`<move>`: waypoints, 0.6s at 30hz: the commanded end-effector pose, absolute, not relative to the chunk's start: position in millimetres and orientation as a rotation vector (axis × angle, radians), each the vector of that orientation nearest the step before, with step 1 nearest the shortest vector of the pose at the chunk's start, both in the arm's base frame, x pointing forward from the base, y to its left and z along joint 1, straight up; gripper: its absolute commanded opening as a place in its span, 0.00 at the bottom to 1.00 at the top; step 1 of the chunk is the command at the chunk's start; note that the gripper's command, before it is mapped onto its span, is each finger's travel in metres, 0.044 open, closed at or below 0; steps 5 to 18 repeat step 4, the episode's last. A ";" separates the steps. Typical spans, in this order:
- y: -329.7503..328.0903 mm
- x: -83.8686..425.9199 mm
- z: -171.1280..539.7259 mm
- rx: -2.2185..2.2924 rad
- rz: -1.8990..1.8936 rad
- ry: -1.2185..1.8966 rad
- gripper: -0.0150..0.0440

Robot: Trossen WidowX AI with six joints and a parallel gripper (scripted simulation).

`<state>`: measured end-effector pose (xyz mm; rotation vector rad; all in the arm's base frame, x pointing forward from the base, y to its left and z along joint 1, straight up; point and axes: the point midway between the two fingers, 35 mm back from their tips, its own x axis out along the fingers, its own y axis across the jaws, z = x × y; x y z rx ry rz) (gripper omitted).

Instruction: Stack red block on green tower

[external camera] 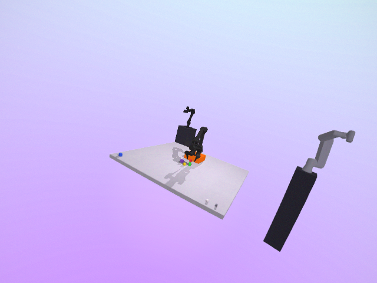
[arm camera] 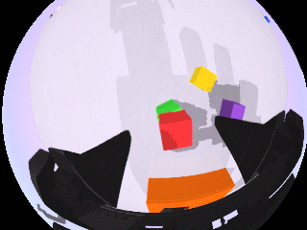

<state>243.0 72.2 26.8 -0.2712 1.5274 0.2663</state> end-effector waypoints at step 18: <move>72.3 243.3 26.7 -0.271 0.266 1.526 1.00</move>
